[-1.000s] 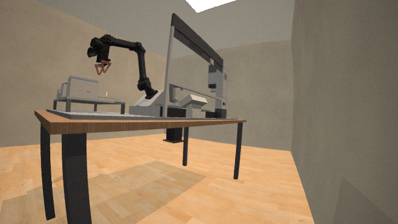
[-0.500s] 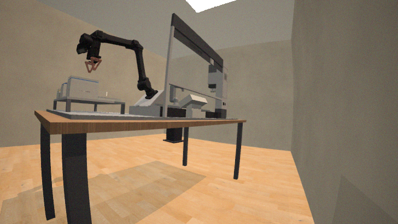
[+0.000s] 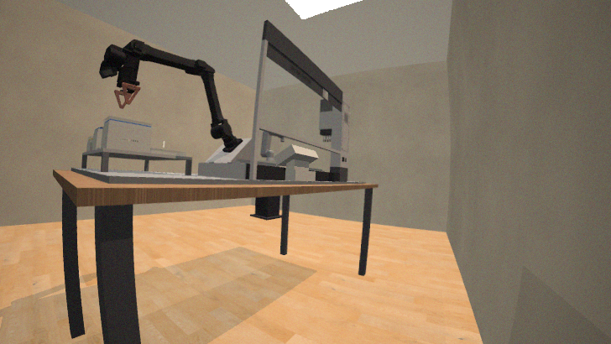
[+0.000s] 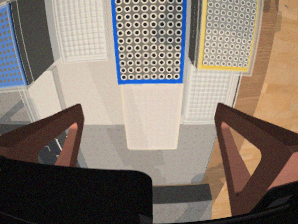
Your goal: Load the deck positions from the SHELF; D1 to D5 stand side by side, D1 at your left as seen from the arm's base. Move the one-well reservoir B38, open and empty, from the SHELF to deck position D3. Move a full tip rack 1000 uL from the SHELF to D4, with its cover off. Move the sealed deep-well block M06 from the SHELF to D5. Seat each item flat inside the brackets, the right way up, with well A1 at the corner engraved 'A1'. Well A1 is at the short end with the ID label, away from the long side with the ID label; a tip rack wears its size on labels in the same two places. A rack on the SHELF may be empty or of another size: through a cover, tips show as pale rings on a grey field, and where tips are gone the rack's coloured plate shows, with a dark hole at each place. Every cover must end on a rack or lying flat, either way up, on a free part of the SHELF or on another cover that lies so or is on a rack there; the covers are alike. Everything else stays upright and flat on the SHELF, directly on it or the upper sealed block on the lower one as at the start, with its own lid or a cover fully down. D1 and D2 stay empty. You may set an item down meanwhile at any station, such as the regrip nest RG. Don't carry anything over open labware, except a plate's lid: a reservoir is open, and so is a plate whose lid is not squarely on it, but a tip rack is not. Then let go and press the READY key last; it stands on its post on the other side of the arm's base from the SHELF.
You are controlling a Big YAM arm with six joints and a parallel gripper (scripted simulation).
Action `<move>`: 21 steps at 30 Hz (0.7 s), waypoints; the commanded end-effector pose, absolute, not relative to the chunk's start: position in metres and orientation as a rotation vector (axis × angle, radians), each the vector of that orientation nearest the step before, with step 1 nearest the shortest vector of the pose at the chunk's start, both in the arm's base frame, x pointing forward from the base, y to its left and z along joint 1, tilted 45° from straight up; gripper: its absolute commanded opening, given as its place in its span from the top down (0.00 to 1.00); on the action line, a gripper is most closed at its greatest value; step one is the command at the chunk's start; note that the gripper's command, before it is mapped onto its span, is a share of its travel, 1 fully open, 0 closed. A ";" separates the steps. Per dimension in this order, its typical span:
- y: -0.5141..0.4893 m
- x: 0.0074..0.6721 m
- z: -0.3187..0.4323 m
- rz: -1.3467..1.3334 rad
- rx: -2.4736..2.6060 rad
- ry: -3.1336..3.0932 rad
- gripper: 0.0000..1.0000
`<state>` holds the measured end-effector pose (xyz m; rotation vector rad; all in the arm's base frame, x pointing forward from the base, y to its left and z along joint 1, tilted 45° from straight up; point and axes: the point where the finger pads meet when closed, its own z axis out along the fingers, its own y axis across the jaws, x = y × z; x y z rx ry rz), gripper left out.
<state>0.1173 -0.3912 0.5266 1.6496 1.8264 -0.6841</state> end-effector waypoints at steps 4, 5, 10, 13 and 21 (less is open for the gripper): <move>-0.407 0.114 0.576 -0.717 1.615 1.795 0.00; -0.407 0.114 0.576 -0.717 1.615 1.795 0.00; -0.389 0.110 0.597 -0.735 1.580 1.762 0.00; -0.392 0.111 0.595 -0.732 1.584 1.767 0.00; -0.395 0.112 0.592 -0.728 1.589 1.772 0.00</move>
